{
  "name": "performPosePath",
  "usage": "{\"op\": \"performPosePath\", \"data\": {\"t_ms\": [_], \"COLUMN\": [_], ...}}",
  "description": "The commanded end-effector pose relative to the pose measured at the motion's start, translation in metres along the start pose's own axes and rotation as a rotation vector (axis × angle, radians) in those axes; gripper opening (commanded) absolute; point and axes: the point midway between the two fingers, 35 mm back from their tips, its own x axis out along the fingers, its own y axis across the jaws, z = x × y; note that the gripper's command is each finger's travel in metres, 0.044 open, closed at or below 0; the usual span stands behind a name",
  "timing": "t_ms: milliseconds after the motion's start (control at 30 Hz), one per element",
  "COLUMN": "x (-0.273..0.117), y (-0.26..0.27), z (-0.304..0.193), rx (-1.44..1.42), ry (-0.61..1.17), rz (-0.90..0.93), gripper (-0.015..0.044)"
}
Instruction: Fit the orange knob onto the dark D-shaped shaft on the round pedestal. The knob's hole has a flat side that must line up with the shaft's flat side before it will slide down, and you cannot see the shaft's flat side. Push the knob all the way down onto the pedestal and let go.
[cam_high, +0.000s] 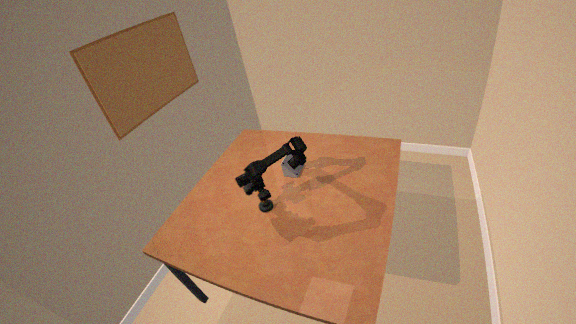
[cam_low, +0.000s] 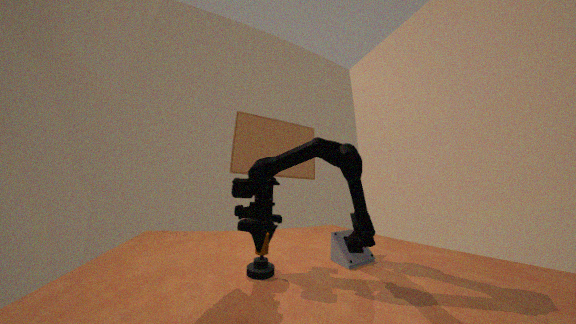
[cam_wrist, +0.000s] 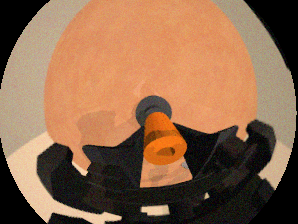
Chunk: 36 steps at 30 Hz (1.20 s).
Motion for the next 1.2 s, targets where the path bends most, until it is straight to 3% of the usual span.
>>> {"op": "performPosePath", "data": {"t_ms": [0, 133, 1167], "x": [-0.0038, -0.0045, -0.0003], "y": [0.0003, 0.0018, 0.0006], "z": [0.0, 0.0008, 0.0002], "rx": [0.077, 0.198, 0.201], "ry": [-0.005, -0.006, -0.005], "rz": [-0.002, -0.001, -0.001], "gripper": [0.0, 0.0, 0.0]}}
